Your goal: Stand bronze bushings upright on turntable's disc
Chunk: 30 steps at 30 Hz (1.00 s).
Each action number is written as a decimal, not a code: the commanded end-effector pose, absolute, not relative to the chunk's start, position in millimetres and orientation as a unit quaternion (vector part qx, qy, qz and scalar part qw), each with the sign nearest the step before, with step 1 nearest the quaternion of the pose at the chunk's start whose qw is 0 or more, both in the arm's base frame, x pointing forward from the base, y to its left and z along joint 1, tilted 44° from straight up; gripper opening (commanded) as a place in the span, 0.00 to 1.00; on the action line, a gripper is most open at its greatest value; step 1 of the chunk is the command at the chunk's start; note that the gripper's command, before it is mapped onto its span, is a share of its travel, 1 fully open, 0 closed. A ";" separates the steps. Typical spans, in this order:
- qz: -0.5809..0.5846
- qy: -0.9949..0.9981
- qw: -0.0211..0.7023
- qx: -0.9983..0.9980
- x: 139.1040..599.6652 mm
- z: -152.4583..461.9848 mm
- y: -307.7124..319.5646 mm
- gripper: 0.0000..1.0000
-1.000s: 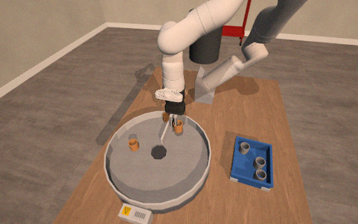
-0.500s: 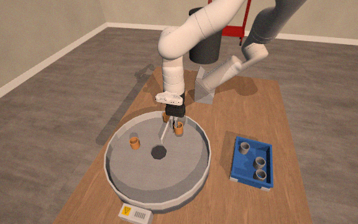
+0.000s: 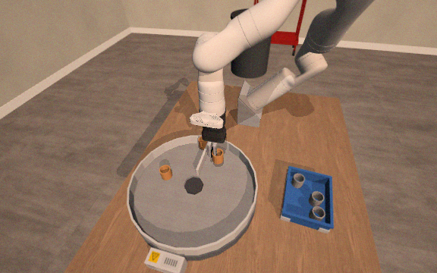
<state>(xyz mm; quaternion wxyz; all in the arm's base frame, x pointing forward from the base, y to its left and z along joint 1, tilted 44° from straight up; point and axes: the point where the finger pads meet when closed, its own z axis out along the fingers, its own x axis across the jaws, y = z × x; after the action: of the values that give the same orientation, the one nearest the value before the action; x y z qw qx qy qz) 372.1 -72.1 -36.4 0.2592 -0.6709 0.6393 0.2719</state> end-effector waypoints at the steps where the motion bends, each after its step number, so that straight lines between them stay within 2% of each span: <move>1: 0.270 0.640 0.261 -0.670 372.9 -37.3 -71.8 0.00; 30: 0.270 0.640 0.261 -0.670 378.4 -38.2 -68.9 0.00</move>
<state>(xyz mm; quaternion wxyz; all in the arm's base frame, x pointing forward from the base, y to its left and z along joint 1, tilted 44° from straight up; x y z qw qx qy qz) 374.0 -69.2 -37.3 0.2596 -0.6733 0.6365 0.2722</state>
